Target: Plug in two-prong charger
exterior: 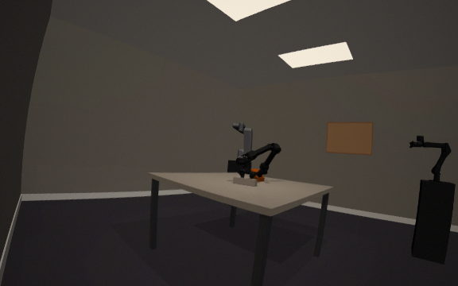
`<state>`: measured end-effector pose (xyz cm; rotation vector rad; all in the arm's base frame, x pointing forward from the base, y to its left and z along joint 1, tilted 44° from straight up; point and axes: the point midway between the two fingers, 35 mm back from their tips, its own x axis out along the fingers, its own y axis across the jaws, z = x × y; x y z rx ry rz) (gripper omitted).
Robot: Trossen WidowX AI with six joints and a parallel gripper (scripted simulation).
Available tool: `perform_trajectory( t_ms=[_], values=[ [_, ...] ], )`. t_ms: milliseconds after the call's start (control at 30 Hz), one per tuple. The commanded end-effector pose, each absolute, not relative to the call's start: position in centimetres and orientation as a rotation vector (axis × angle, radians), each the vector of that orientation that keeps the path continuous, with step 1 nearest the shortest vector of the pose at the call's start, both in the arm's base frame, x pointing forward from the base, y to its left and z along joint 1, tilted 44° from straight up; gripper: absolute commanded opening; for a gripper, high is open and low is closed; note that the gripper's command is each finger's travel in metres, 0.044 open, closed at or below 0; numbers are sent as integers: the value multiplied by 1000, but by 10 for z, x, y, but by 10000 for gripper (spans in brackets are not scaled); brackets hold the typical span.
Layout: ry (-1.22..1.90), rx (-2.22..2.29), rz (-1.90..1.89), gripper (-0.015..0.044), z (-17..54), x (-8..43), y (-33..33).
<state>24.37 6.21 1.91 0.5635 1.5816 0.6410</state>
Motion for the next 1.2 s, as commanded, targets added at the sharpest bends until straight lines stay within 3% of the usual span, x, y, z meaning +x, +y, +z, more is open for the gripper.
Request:
perform_trajectory(
  t_ms=[0,33,433,600,733,1167],
  values=[
    [1593,574,641,440,16,241,65],
    [1593,574,641,440,16,241,65],
    [1583,564,641,125,18,243,63],
    [1583,564,641,92,18,243,63],
    [1584,564,640,0,23,244,58],
    [1594,572,638,0,56,238,22]
  ],
)
